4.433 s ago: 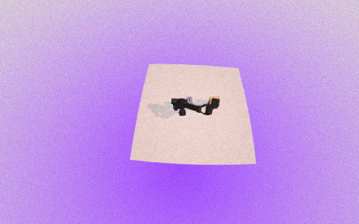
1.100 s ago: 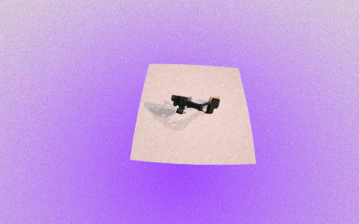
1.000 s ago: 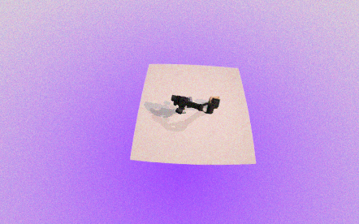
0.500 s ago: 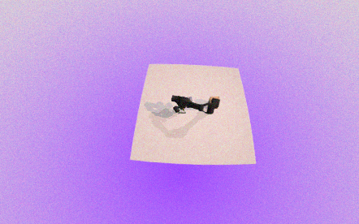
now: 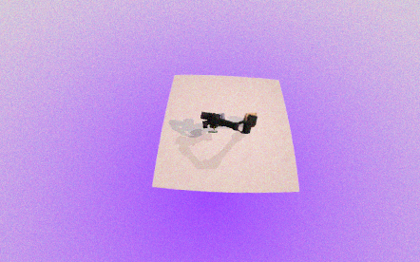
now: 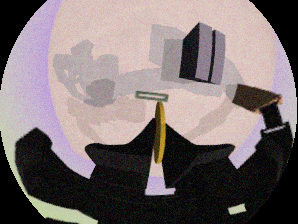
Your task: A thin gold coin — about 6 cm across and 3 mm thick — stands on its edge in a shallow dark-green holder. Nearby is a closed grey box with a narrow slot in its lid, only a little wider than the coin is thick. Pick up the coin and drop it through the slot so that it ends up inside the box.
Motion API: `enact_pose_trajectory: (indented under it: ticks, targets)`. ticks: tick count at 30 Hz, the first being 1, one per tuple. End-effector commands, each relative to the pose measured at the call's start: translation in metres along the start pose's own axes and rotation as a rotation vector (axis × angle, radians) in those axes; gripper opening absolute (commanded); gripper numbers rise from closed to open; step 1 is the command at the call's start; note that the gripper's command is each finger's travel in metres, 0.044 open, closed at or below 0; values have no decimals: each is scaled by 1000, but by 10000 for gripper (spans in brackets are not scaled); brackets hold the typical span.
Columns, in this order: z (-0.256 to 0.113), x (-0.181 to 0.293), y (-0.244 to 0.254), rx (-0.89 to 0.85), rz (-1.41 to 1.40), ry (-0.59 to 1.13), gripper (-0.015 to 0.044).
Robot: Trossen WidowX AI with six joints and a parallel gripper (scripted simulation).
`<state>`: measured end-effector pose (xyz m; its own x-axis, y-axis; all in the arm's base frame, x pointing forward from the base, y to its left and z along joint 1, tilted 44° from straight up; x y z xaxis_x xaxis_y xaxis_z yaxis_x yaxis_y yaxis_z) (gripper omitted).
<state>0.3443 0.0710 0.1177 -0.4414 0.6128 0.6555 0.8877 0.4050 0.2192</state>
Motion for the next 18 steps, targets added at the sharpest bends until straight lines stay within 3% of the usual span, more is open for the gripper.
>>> enact_pose_trajectory:
  ticks: [1, 18]
  targets:
    - [0, 0, -1, 2, 40, 0, 0]
    - [-2, -28, -25, 3, 44, -11, 0]
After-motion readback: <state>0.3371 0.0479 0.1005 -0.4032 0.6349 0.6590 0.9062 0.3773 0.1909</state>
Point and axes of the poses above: the point midway between the two fingers, 35 mm back from their tips, its own z axis out along the fingers, its own y axis across the jaws, x = y × z, the point moved 6 cm from there along -z, back along the fingers, and after that the axes turned 13 degrees about -z, right-handed, at the moved point
